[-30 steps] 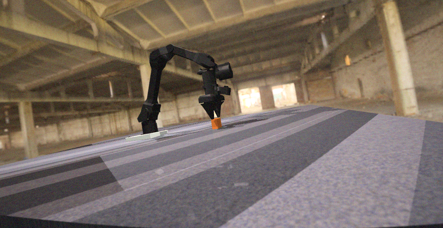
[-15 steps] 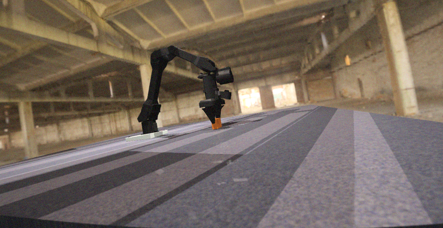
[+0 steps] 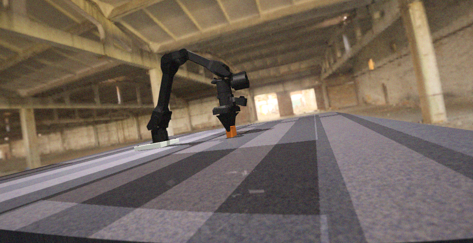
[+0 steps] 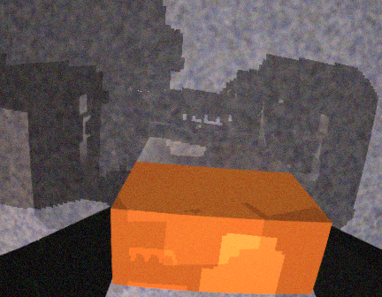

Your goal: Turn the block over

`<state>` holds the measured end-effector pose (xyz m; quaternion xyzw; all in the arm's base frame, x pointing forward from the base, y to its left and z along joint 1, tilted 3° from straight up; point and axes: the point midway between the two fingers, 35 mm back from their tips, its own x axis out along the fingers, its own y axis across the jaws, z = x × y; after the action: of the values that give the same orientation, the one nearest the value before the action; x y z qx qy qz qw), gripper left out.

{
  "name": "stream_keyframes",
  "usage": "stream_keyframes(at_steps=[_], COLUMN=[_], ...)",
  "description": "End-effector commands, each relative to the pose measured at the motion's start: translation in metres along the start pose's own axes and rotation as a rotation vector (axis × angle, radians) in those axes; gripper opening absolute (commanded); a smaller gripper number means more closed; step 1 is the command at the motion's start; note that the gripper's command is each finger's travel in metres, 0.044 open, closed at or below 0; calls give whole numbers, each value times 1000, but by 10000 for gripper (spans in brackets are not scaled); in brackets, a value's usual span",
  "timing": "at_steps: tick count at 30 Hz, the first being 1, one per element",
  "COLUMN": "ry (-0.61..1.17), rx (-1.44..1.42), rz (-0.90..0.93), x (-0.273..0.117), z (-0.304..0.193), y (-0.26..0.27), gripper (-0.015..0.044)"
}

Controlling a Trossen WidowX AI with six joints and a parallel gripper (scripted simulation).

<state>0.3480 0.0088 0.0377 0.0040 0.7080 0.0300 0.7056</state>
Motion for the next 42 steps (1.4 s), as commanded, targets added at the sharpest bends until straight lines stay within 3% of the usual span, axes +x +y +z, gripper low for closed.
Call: stream_keyframes(at_steps=[1, 7, 13, 19, 42], ry=[0, 0, 0, -11, -362], rx=[4, 4, 4, 4, 3], rz=[-3, -3, -3, -3, -5], x=[0, 0, -26, -29, -16], z=[0, 0, 0, 0, 1], y=[0, 0, 0, 0, -1], gripper=[183, 142, 0, 0, 0])
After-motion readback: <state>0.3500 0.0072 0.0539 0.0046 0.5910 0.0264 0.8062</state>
